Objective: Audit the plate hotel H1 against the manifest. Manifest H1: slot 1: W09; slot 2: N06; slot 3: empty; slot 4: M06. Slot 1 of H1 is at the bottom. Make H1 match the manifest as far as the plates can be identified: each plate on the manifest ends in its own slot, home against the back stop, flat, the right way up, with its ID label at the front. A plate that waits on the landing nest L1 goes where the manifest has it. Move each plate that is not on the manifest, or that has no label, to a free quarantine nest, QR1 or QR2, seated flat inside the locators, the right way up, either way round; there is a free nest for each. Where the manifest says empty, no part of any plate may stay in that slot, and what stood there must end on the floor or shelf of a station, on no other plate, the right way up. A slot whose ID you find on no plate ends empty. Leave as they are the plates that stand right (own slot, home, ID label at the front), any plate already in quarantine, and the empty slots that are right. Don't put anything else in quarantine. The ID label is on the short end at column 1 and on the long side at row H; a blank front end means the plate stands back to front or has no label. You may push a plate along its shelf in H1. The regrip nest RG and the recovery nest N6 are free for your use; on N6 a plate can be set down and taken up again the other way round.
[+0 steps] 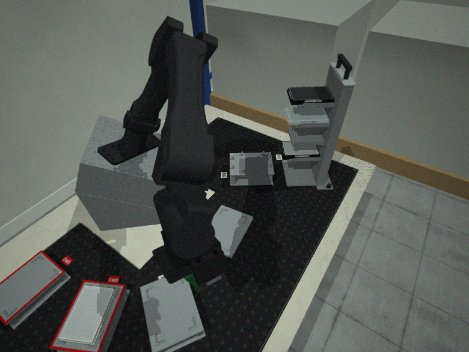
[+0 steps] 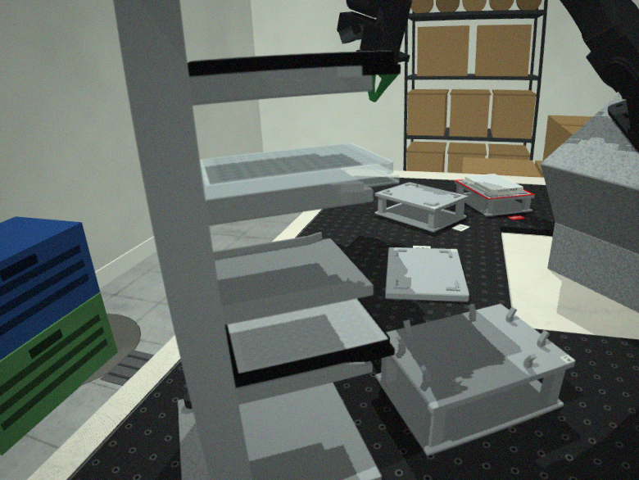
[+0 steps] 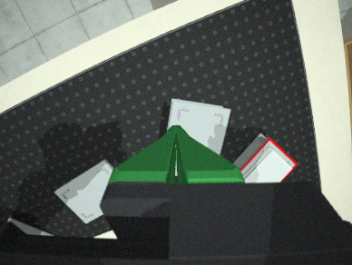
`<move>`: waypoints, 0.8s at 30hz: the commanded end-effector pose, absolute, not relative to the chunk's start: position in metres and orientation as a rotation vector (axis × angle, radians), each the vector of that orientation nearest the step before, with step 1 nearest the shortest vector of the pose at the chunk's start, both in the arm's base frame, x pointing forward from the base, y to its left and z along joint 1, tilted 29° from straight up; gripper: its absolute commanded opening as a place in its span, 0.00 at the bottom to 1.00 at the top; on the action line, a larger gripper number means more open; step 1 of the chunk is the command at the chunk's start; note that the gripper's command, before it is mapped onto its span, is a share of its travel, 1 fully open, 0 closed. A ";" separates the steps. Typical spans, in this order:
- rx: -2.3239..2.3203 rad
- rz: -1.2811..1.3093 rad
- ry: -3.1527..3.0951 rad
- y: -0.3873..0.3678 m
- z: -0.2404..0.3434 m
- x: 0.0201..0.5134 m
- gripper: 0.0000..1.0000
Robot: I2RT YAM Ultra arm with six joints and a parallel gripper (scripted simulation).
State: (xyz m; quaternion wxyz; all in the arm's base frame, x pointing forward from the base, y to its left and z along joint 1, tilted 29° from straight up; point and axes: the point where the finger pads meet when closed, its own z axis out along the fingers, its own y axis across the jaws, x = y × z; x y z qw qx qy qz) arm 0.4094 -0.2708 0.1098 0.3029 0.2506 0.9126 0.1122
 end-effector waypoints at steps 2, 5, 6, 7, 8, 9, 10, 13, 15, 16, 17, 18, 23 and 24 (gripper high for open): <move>0.653 0.286 2.433 -0.262 0.119 0.396 0.00; 0.577 0.285 2.436 -0.256 0.135 0.402 0.00; 0.577 0.285 2.436 -0.256 0.135 0.402 0.00; 0.577 0.285 2.436 -0.256 0.135 0.402 0.00; 0.586 0.312 2.470 -0.243 0.120 0.397 0.00; 0.588 0.307 2.471 -0.240 0.120 0.396 0.00; 0.596 0.310 2.470 -0.237 0.120 0.395 0.00; 0.590 0.295 2.450 -0.230 0.123 0.396 0.00; 0.573 0.312 2.486 -0.225 0.121 0.388 0.00; 0.532 0.300 2.465 -0.230 0.136 0.393 0.00; 0.509 0.309 2.478 -0.227 0.136 0.393 0.00; 0.502 0.322 2.497 -0.216 0.130 0.391 0.00; 0.521 0.336 2.520 -0.198 0.121 0.383 0.00; 0.521 0.336 2.520 -0.198 0.121 0.383 0.00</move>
